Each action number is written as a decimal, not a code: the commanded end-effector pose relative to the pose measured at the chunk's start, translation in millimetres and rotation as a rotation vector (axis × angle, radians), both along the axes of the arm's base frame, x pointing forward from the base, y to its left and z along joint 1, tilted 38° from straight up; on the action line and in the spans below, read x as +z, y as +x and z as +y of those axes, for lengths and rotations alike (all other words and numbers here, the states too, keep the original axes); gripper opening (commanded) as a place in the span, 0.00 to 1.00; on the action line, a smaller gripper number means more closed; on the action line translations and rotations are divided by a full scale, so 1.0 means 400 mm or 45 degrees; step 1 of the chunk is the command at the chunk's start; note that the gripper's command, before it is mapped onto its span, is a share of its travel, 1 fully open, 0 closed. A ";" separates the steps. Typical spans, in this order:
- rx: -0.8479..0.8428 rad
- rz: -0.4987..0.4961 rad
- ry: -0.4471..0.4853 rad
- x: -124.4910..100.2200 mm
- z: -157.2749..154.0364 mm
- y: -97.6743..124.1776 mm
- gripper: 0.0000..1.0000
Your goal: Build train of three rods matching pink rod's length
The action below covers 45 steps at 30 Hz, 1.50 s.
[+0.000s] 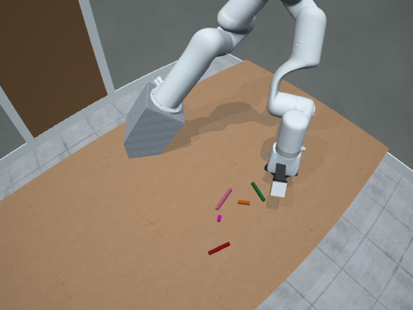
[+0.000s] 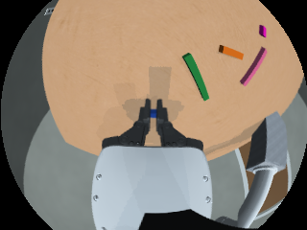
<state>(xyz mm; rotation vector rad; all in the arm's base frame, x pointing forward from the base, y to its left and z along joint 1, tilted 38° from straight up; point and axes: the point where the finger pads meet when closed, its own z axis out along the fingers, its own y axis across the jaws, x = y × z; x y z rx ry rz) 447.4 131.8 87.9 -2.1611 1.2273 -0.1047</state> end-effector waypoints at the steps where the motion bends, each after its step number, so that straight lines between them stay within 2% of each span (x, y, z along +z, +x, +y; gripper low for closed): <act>1: -0.001 -0.003 0.000 0.002 -0.001 0.002 0.04; 45: -0.001 -0.003 0.000 -0.022 0.015 0.013 0.04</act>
